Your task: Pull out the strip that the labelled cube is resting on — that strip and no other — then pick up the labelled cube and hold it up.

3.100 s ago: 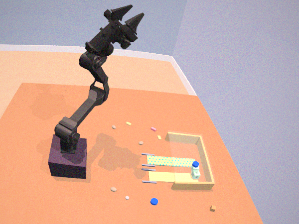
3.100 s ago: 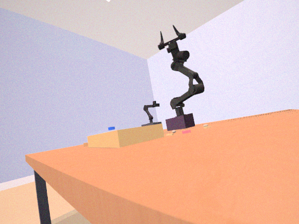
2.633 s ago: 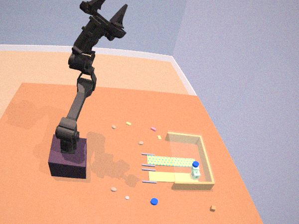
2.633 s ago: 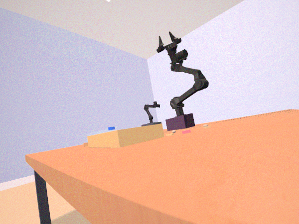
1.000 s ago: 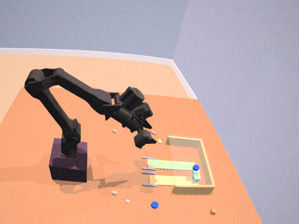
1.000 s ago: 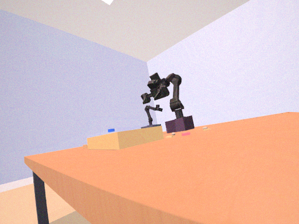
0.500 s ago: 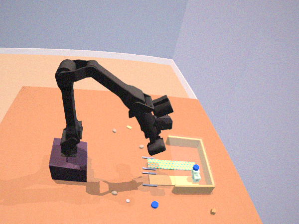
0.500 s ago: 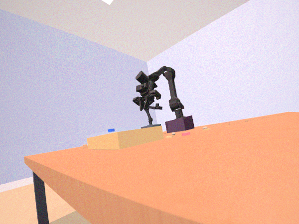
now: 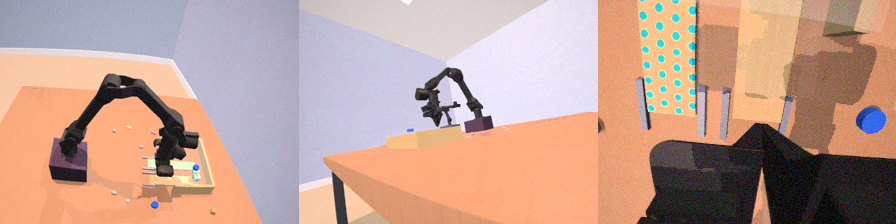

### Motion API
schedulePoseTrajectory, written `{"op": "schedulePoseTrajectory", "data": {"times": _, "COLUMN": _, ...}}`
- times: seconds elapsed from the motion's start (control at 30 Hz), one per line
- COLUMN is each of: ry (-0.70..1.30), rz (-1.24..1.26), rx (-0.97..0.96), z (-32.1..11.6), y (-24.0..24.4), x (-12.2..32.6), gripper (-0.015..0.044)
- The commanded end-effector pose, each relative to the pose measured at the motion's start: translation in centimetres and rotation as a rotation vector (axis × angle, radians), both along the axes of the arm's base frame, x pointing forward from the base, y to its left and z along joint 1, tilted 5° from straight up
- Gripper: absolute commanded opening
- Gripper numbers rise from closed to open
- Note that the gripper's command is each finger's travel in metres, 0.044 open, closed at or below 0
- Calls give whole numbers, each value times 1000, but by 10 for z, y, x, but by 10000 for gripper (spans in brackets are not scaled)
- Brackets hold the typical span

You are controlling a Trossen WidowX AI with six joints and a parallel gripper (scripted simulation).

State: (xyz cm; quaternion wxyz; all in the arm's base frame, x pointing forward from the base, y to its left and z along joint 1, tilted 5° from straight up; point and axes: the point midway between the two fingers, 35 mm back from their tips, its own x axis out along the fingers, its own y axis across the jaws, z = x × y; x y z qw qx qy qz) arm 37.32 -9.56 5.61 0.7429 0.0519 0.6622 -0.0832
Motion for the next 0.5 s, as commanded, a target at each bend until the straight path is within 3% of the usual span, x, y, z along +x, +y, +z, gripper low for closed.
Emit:
{"op": "schedulePoseTrajectory", "data": {"times": 0.0, "ry": 1, "rz": 8, "rx": 6, "z": 1, "y": 0, "x": 3, "gripper": 0}}
{"op": "schedulePoseTrajectory", "data": {"times": 0.47, "ry": 1, "rz": 8, "rx": 5, "z": -21, "y": -2, "x": 7, "gripper": 0}}
